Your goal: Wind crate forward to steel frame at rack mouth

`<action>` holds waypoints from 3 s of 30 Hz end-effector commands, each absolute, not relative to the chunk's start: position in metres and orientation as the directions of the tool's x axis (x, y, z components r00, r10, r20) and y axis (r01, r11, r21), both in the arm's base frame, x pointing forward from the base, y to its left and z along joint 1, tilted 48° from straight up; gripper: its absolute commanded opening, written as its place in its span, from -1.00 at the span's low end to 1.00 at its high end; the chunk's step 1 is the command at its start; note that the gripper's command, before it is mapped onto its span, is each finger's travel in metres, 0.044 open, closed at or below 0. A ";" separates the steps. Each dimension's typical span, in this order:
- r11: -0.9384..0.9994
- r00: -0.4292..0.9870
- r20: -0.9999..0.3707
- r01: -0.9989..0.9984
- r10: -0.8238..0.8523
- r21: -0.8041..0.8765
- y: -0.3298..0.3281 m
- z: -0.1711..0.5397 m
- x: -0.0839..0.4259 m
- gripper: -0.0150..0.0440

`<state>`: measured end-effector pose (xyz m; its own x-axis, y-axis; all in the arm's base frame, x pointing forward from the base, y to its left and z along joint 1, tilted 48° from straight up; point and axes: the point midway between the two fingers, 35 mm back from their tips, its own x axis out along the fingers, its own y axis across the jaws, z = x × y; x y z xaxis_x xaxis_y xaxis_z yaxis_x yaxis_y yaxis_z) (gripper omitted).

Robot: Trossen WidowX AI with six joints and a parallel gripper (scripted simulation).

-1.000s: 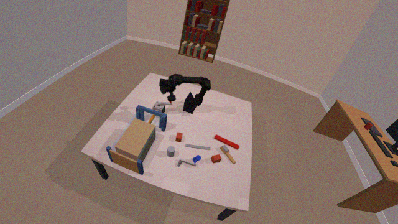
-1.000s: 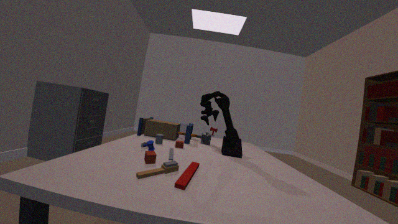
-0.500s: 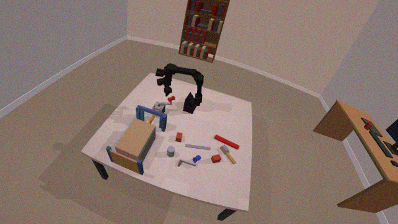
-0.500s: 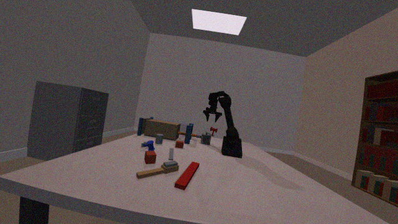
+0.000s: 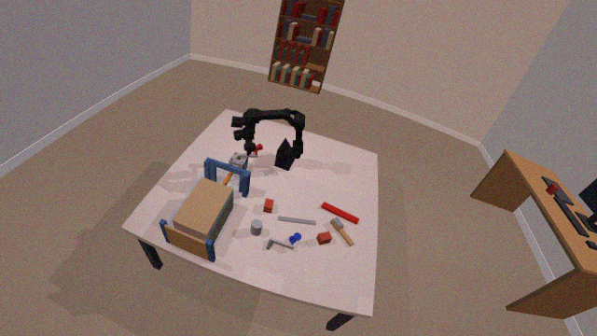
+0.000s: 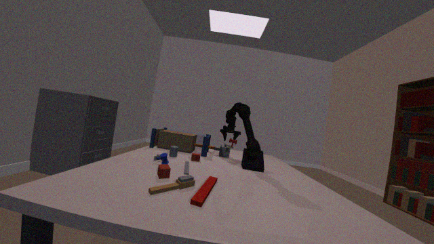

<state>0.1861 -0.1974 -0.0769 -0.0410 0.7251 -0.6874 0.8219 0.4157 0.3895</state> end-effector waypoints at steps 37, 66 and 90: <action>0.423 -0.043 -0.681 0.812 0.731 0.403 -0.159 -0.110 0.183 1.00; 0.423 -0.034 -0.694 0.813 0.719 0.399 -0.165 -0.110 0.186 -0.49; 0.463 -0.109 -0.681 0.809 0.724 0.363 -0.167 -0.110 0.192 -0.49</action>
<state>0.1916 -0.1680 -0.1092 -0.1120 0.7242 -0.6804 0.8051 0.4675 0.3650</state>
